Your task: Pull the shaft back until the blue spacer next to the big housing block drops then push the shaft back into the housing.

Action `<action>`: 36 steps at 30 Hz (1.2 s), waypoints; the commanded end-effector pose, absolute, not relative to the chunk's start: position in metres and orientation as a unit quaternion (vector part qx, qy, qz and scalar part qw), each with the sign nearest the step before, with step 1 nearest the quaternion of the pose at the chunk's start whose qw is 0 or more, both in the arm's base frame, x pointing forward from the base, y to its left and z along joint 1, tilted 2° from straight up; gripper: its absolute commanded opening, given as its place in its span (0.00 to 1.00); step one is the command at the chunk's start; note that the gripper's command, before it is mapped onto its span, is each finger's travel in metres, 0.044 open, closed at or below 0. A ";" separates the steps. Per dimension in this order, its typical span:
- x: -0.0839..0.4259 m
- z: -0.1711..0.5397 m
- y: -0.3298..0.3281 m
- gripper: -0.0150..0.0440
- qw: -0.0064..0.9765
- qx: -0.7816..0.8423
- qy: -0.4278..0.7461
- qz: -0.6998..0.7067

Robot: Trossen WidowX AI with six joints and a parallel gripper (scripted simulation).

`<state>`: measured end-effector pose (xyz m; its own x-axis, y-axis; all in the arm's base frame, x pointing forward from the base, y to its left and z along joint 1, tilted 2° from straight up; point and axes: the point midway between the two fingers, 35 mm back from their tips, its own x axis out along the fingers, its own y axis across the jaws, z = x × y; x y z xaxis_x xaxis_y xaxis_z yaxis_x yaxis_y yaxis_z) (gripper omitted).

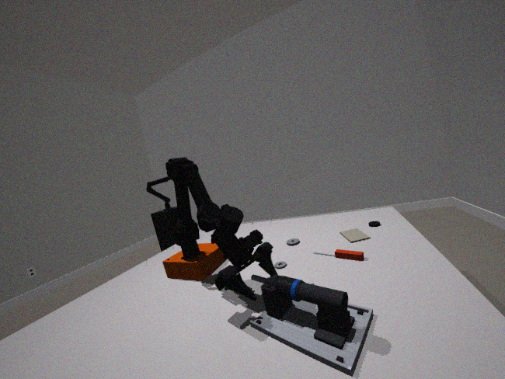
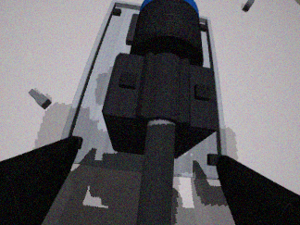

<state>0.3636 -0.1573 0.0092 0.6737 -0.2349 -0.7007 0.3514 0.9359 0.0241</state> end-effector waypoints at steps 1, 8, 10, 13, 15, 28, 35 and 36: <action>0.364 0.009 -0.158 1.00 0.911 0.079 0.370 -0.163; 0.364 0.009 -0.158 0.91 0.911 0.079 0.370 -0.162; 0.364 0.009 -0.158 0.82 0.911 0.079 0.370 -0.162; 0.364 0.009 -0.158 0.69 0.911 0.079 0.370 -0.162; 0.364 0.009 -0.158 0.60 0.911 0.079 0.370 -0.162; 0.364 0.009 -0.158 0.25 0.911 0.079 0.370 -0.162; 0.359 0.009 -0.156 0.25 0.911 0.079 0.370 -0.163; 0.358 0.009 -0.156 0.25 0.911 0.079 0.370 -0.163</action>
